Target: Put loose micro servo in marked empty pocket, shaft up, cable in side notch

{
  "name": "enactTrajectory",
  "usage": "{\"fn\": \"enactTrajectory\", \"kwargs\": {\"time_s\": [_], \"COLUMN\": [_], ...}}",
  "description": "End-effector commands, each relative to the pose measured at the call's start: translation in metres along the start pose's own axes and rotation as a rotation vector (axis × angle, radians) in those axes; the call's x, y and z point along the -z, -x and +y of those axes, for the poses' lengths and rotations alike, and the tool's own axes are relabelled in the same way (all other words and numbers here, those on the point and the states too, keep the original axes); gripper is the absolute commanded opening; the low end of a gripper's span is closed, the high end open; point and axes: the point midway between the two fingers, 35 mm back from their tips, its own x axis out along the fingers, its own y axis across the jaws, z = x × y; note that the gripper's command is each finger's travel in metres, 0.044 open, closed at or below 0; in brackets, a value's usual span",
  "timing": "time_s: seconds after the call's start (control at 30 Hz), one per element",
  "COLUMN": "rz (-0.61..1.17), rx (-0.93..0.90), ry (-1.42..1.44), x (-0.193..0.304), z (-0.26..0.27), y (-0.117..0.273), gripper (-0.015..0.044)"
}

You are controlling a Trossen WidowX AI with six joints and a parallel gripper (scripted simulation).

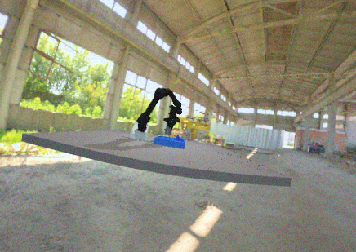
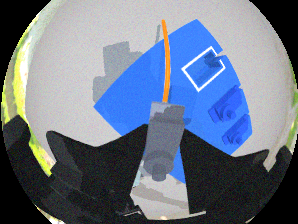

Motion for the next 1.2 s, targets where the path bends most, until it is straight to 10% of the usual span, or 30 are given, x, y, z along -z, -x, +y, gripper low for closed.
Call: {"fn": "enactTrajectory", "kwargs": {"time_s": [0.0, 1.17], "rz": [-0.008, -0.007], "rx": [-0.008, -0.009], "ry": [-0.164, -0.671], "x": [-0.002, -0.031], "z": [0.001, -0.025], "y": [0.002, 0.003], "gripper": [0.0000, 0.0000]}}
